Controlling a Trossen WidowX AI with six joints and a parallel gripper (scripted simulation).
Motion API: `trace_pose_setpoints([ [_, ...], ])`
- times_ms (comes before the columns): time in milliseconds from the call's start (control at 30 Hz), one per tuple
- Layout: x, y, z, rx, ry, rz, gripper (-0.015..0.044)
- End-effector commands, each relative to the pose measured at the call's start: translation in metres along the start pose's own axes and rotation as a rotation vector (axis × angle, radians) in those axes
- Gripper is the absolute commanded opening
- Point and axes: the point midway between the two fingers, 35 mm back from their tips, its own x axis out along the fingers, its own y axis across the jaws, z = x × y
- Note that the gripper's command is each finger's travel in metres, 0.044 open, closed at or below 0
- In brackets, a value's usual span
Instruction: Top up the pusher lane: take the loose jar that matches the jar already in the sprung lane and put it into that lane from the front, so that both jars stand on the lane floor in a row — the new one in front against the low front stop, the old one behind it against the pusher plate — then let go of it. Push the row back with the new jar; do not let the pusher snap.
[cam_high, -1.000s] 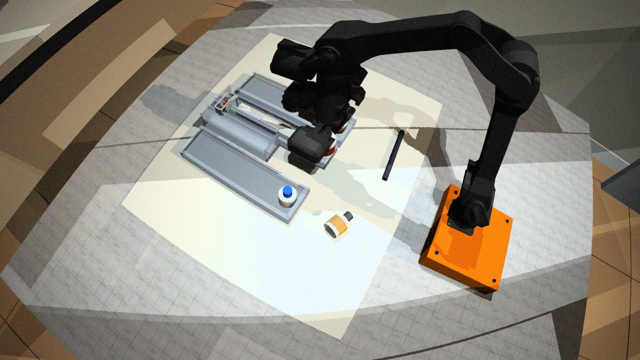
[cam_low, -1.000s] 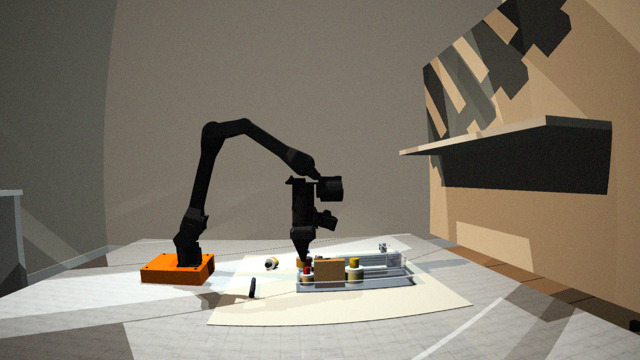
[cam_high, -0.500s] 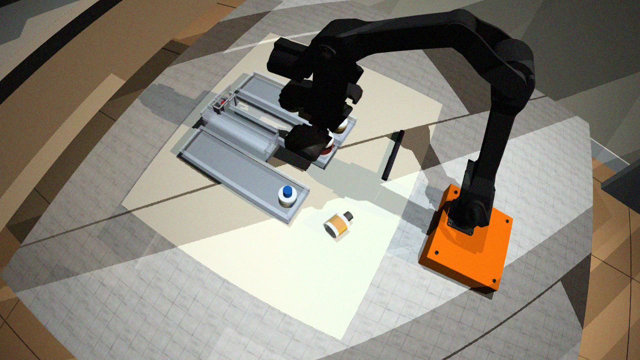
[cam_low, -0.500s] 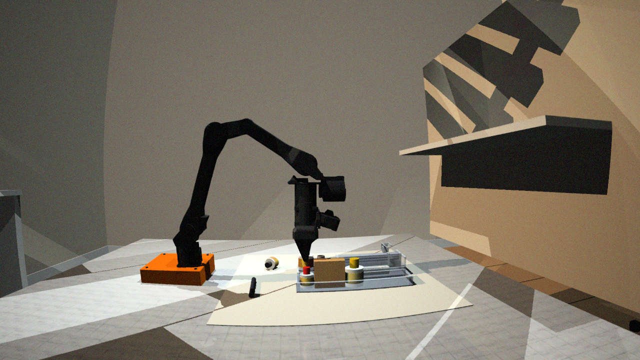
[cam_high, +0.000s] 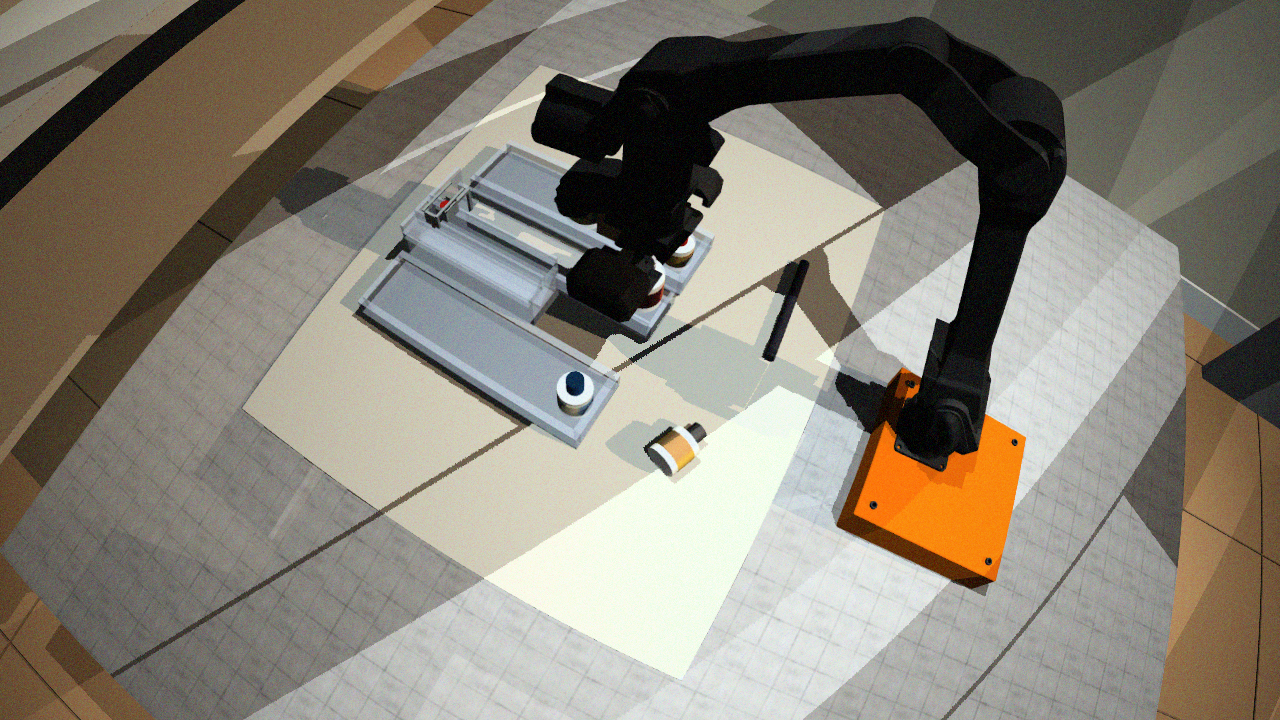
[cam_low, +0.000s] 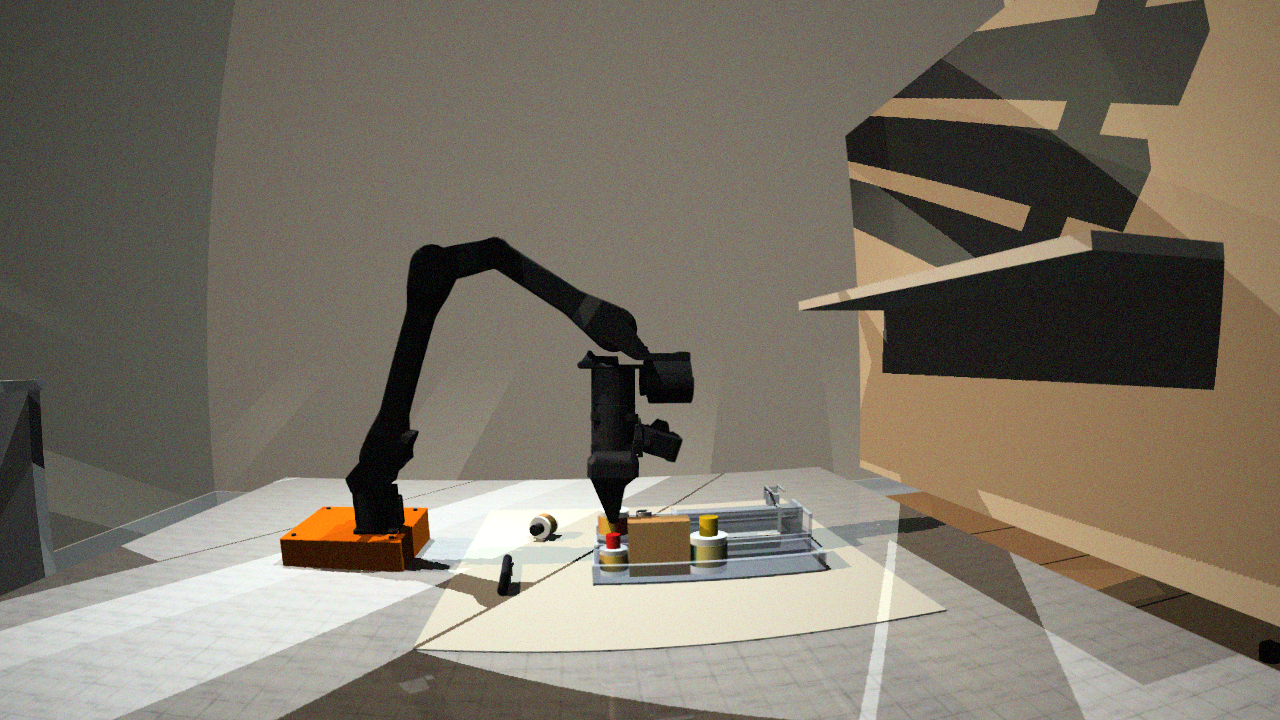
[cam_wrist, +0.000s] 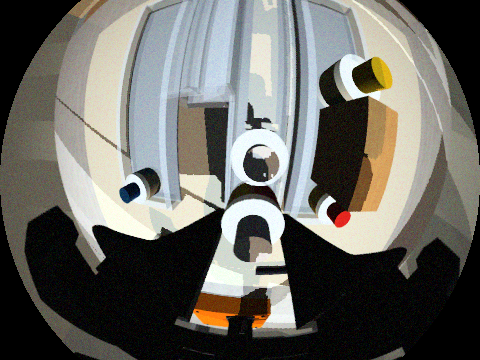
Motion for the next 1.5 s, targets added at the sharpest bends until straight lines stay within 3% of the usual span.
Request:
trace_pose_setpoints([
  [0,-0.0027,-0.0006,0.0059,-0.003,-0.023,-0.002,0.0],
  [1467,0.0004,-0.0006,0.009,-0.003,-0.023,-0.002,0.0],
])
